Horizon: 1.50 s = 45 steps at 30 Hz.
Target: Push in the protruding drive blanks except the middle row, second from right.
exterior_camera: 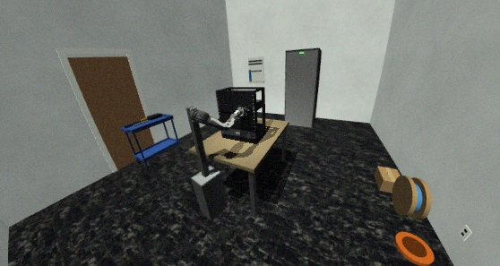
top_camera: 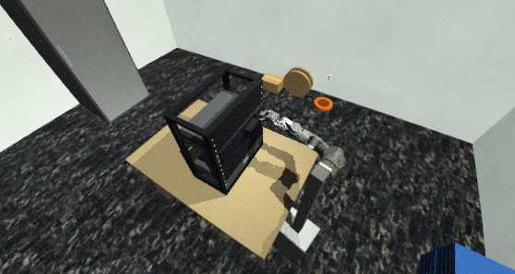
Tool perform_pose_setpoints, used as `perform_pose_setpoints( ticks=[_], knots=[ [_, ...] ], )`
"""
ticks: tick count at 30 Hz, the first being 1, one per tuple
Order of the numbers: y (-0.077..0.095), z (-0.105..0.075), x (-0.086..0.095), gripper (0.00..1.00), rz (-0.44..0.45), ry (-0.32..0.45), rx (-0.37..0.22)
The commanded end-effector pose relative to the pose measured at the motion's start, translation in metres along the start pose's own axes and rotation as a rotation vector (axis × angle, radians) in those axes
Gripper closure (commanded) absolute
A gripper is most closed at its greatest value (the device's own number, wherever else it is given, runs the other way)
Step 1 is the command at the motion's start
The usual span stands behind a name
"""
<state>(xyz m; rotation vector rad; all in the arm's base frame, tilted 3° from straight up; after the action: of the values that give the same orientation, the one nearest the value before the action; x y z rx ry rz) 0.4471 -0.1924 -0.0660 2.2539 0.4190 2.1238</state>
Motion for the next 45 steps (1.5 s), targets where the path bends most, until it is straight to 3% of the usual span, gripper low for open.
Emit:
perform_pose_setpoints(
  ticks=[1, 45],
  knots=[
    [-0.0065, 0.0025, 0.0137, 1.0, 0.002, 0.05, 0.025],
    [-0.0086, 0.008, 0.0171, 1.0, 0.003, 0.046, 0.024]
  ],
)
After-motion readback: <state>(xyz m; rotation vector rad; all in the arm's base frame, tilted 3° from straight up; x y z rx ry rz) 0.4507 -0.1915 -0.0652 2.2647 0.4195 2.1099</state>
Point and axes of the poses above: the point where the finger pads meet when closed, its own z axis out along the fingers, its own x axis across the jaws, y = z × x, the point moved 7 cm from there along -z, back along the fingers, and after that the axes turned 8 degrees about -z, right-handed, at the moved point
